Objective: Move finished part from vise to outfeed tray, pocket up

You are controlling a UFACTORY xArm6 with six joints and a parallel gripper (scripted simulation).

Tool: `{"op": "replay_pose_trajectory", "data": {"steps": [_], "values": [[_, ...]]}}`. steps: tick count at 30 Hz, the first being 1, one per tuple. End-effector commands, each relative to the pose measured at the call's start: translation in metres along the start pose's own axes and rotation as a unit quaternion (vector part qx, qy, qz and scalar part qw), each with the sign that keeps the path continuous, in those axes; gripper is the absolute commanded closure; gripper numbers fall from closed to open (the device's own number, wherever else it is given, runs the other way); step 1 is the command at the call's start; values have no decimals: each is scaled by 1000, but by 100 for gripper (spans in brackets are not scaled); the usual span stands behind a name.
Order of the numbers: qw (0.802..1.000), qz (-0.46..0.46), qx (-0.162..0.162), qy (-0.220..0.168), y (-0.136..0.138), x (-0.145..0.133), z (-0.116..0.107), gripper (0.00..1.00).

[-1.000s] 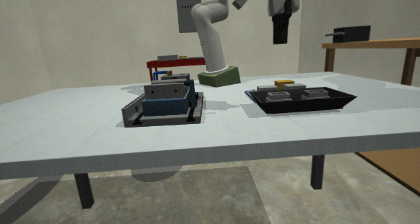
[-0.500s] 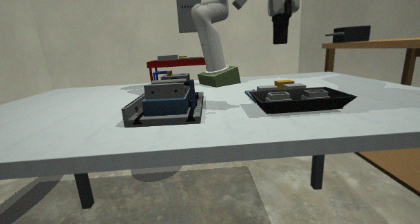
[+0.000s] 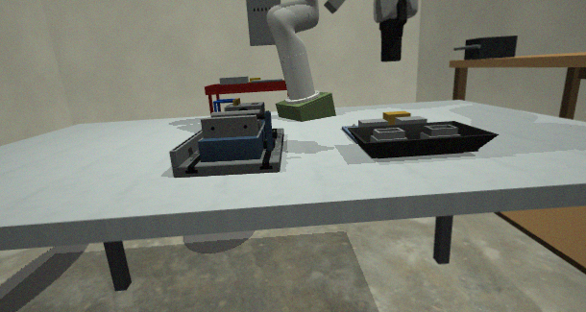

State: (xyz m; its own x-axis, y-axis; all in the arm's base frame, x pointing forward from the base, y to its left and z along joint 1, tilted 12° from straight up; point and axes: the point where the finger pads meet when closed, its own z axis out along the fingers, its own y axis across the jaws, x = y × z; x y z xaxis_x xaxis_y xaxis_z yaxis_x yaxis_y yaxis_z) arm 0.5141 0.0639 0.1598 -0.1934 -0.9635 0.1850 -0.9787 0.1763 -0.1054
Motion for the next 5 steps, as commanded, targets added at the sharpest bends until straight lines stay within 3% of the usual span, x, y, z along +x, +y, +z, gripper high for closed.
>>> {"op": "replay_pose_trajectory", "data": {"steps": [1, 5], "values": [[1000, 0, 2, -1, -1, 0, -2, 100], [1000, 0, 2, -1, -1, 0, -2, 100]]}}
